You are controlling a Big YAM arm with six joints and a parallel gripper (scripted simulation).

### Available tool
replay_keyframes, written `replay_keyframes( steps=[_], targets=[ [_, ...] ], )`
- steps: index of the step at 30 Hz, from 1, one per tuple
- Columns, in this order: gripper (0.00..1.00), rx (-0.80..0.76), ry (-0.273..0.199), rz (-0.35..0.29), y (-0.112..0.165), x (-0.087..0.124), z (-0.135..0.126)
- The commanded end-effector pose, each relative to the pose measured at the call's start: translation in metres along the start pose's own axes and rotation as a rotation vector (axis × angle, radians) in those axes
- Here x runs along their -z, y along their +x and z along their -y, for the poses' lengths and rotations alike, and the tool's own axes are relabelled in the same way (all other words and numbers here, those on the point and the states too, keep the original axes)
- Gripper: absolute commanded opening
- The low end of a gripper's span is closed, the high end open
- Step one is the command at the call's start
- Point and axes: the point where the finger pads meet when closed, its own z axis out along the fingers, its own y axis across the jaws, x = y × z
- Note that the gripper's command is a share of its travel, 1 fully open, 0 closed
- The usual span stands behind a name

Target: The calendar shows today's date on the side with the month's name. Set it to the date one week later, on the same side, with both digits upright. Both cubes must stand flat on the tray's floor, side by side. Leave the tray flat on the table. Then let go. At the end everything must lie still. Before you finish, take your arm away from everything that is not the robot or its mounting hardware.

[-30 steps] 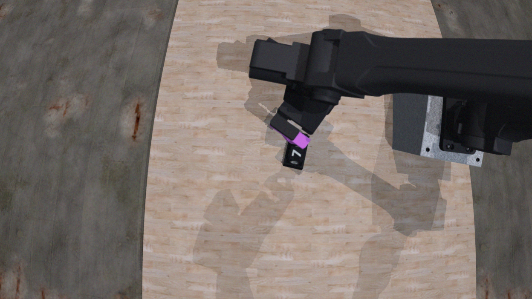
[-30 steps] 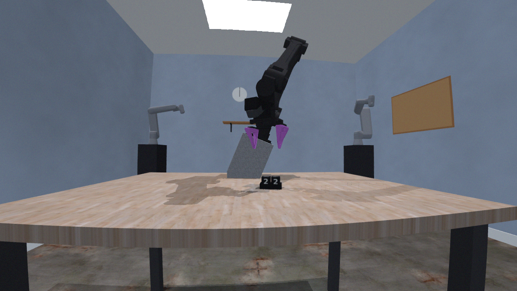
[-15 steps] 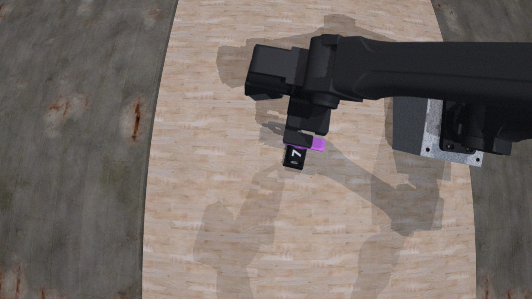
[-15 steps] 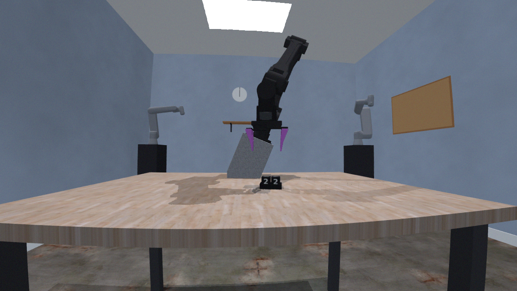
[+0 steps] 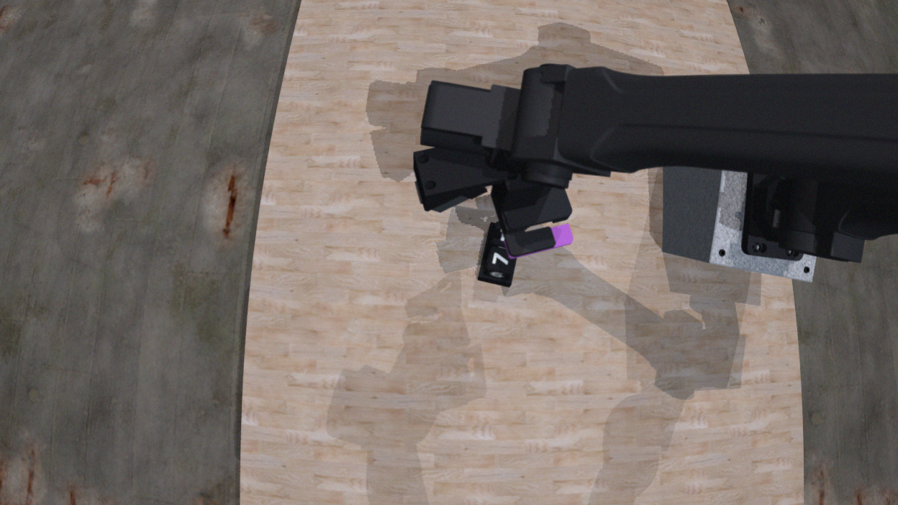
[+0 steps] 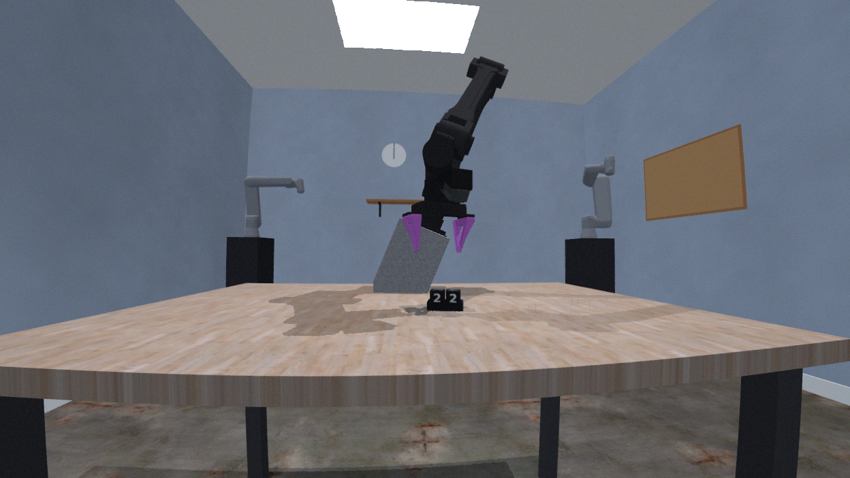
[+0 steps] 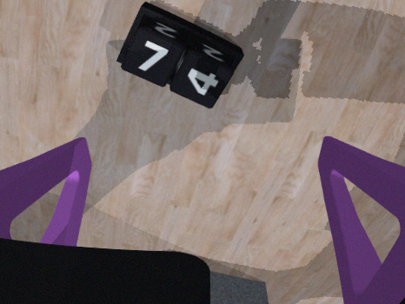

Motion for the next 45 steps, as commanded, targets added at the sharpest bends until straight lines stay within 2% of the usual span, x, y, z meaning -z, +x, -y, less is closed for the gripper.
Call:
replay_keyframes(
  steps=[1, 2, 3, 17, 20, 23, 30, 34, 42, 43, 45],
  targets=[
    [1.0, 0.148, -0.007, -0.001, 0.002, -0.004, -0.001],
    [1.0, 0.148, -0.007, -0.001, 0.002, -0.004, -0.001],
    [1.0, 0.229, -0.011, -0.006, 0.003, -0.006, -0.002],
    [1.0, 0.653, -0.014, -0.005, 0.003, -0.014, -0.004],
    [1.0, 0.663, -0.015, -0.006, 0.003, -0.015, -0.004],
    [1.0, 0.802, -0.01, 0.0, 0.003, -0.016, -0.002],
    [1.0, 1.002, -0.013, 0.0, 0.004, -0.02, -0.003],
    [1.0, 1.074, -0.015, -0.001, 0.004, -0.022, -0.004],
    [1.0, 1.096, -0.011, 0.001, 0.004, -0.02, -0.003],
    [0.45, 1.096, -0.011, 0.001, 0.004, -0.02, -0.003],
    [0.45, 1.096, -0.011, 0.001, 0.004, -0.02, -0.003]
  ],
)
